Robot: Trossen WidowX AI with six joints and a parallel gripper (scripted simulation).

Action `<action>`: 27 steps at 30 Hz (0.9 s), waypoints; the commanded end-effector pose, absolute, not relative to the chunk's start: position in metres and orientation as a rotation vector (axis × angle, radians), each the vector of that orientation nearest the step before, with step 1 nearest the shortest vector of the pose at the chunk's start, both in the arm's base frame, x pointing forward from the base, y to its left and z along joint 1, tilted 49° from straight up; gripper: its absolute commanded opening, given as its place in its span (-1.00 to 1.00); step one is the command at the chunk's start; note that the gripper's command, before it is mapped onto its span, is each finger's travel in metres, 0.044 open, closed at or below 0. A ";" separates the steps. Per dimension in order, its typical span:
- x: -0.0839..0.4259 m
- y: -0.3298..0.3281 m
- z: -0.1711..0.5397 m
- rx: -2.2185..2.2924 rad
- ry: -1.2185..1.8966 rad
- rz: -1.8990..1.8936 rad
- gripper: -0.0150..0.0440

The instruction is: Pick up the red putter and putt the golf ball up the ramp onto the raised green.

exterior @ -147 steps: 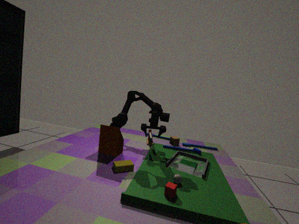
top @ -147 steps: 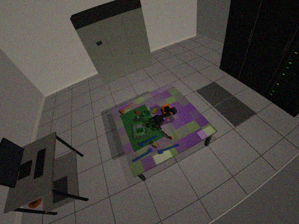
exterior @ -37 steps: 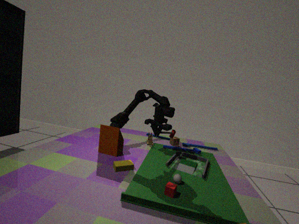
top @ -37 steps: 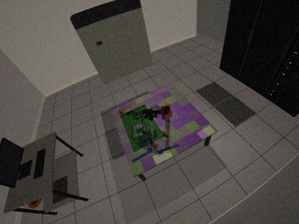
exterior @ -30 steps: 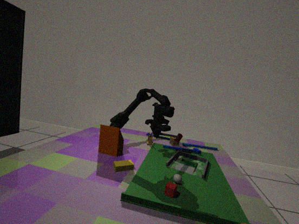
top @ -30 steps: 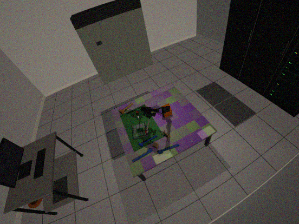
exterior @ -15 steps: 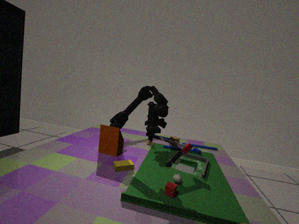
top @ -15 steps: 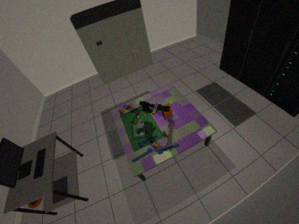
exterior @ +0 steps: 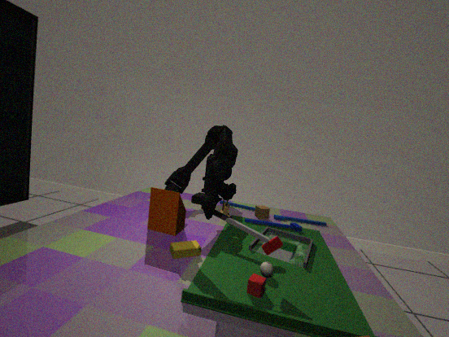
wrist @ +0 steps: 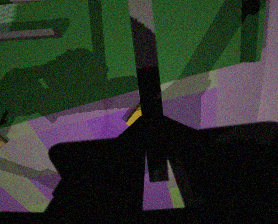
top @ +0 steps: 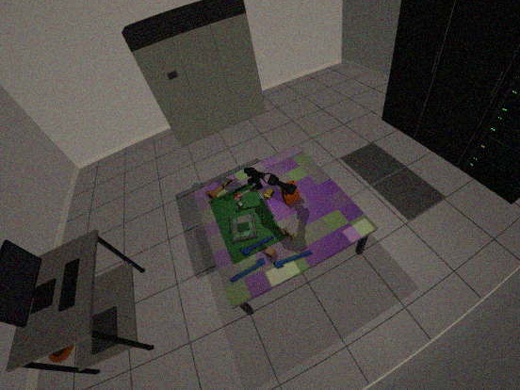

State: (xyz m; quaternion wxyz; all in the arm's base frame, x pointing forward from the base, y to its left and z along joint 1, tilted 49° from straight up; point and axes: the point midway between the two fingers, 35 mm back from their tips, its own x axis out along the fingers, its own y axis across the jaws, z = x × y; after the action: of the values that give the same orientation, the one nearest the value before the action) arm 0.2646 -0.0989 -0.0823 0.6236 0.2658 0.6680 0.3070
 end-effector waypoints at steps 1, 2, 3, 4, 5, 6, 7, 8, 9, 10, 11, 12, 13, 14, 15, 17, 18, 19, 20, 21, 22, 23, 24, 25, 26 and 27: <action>0.255 -0.112 -0.099 0.696 1.589 0.618 -0.49; 0.255 -0.113 -0.100 0.700 1.591 0.615 -0.49; 0.255 -0.113 -0.100 0.700 1.591 0.615 -0.49; 0.255 -0.113 -0.100 0.700 1.591 0.615 -0.49; 0.255 -0.113 -0.100 0.700 1.591 0.615 -0.49; 0.254 -0.112 -0.101 0.700 1.591 0.615 -0.49; 0.254 -0.111 -0.102 0.700 1.591 0.615 -0.49; 0.254 -0.109 -0.104 0.700 1.591 0.615 -0.49; 0.254 -0.106 -0.106 0.700 1.591 0.615 -0.49; 0.254 -0.103 -0.109 0.700 1.591 0.615 -0.49; 0.253 -0.099 -0.113 0.700 1.591 0.615 -0.49; 0.253 -0.095 -0.116 0.700 1.591 0.615 -0.49; 0.252 -0.092 -0.119 0.700 1.591 0.615 -0.49; 0.252 -0.088 -0.123 0.701 1.591 0.615 -0.49; 0.251 -0.085 -0.125 0.701 1.591 0.616 -0.49; 0.251 -0.083 -0.127 0.701 1.591 0.616 -0.49; 0.251 -0.083 -0.127 0.701 1.591 0.616 -0.49; 0.251 -0.083 -0.127 0.701 1.591 0.616 -0.49; 0.251 -0.082 -0.127 0.701 1.591 0.616 -0.49; 0.251 -0.082 -0.128 0.701 1.590 0.616 -0.49; 0.251 -0.081 -0.129 0.701 1.590 0.616 -0.49; 0.251 -0.080 -0.129 0.701 1.590 0.616 -0.49; 0.251 -0.079 -0.130 0.701 1.590 0.616 -0.49; 0.251 -0.078 -0.131 0.701 1.590 0.616 -0.49; 0.250 -0.077 -0.133 0.701 1.590 0.616 -0.49; 0.250 -0.076 -0.134 0.701 1.590 0.616 -0.49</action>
State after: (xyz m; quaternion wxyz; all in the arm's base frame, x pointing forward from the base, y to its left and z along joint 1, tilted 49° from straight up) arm 0.2505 -0.0803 -0.1305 0.6045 0.2988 0.6887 0.2665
